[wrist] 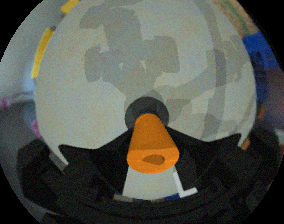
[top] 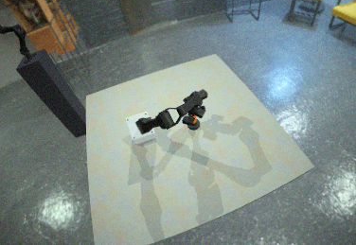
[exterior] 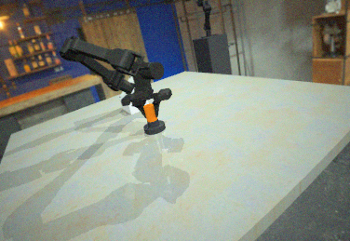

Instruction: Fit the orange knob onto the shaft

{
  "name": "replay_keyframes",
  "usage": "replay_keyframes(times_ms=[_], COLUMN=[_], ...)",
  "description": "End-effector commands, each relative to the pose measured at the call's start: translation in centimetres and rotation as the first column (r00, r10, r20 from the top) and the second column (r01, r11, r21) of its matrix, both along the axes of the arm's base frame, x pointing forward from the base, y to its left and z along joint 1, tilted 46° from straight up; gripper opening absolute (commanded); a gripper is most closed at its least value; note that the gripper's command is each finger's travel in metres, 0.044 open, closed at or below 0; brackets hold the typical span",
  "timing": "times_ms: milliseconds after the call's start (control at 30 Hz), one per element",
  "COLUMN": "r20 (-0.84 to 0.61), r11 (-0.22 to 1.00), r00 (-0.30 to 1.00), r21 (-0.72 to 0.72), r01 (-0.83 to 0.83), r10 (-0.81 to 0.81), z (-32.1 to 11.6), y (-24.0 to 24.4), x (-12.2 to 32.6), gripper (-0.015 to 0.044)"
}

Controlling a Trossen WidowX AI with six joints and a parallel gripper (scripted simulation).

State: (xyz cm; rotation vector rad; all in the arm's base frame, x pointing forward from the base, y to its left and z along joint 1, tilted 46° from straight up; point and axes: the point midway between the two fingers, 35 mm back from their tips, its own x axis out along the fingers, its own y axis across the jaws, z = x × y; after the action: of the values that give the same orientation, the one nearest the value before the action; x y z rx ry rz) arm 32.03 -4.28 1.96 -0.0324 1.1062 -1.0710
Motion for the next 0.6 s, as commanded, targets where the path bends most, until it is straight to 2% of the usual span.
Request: replay_keyframes(times_ms=[0, 167, 567], r20=[0.000, 0.000, 0.000], r11=[1.000, 1.000, 1.000], r00=[1.000, 1.000, 1.000], r21=[0.000, 0.000, 0.000], r01=[-0.001, -0.001, -0.001], r10=[0.001, 0.001, 0.001], z=[0.02, 0.02, 0.02], y=[0.05, 0.05, 0.05], x=[0.00, 0.00, 0.00], gripper=[0.0000, 0.0000, 0.0315])
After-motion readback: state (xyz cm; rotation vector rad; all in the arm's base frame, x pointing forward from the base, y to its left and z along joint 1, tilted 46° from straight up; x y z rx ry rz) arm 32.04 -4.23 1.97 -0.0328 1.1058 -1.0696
